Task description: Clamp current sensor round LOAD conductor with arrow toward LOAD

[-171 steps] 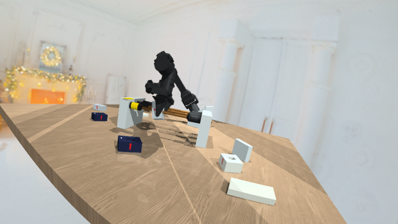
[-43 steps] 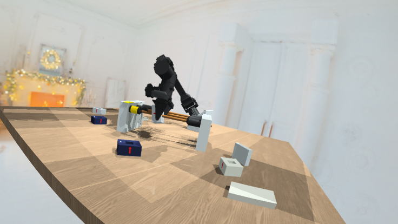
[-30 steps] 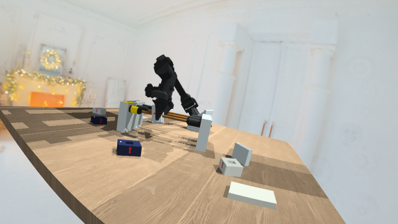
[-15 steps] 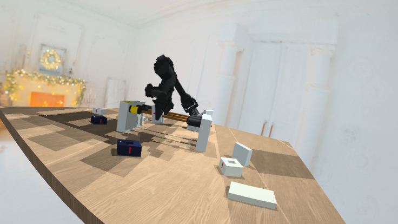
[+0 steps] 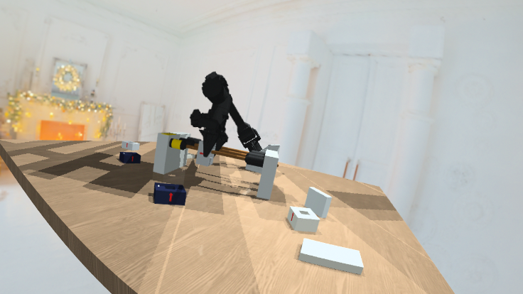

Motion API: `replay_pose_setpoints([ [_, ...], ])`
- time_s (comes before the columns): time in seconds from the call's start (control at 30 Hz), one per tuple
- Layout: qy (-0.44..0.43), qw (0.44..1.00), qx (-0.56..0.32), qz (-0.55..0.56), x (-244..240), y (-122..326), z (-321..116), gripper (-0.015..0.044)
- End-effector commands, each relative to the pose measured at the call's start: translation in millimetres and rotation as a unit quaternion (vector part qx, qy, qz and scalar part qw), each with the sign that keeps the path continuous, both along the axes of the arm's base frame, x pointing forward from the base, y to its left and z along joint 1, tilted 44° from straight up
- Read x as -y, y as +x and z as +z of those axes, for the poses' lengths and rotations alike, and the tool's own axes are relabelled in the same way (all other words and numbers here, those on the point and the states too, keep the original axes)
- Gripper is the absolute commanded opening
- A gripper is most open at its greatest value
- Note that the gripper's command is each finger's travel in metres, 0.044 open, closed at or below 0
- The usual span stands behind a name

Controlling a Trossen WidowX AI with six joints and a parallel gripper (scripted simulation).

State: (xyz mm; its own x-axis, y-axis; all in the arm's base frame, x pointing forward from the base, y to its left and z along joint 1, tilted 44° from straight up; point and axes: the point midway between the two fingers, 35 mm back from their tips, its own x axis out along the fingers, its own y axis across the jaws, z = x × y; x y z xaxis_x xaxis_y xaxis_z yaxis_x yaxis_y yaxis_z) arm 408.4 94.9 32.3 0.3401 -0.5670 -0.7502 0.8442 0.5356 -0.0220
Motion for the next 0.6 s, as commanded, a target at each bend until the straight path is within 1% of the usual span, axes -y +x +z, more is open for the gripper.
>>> replay_pose_setpoints([
  [0.0, 0.0, 1.0, 0.0, 0.0, 0.0, 0.1, -0.2, 0.0283],
  [0.43, 0.0, 1.0, 0.0, 0.0, 0.0, 0.1, -0.2, 0.0196],
  [0.57, 0.001, 1.0, 0.001, 0.001, -1.5, -0.2, 1.3, 0.0091],
])
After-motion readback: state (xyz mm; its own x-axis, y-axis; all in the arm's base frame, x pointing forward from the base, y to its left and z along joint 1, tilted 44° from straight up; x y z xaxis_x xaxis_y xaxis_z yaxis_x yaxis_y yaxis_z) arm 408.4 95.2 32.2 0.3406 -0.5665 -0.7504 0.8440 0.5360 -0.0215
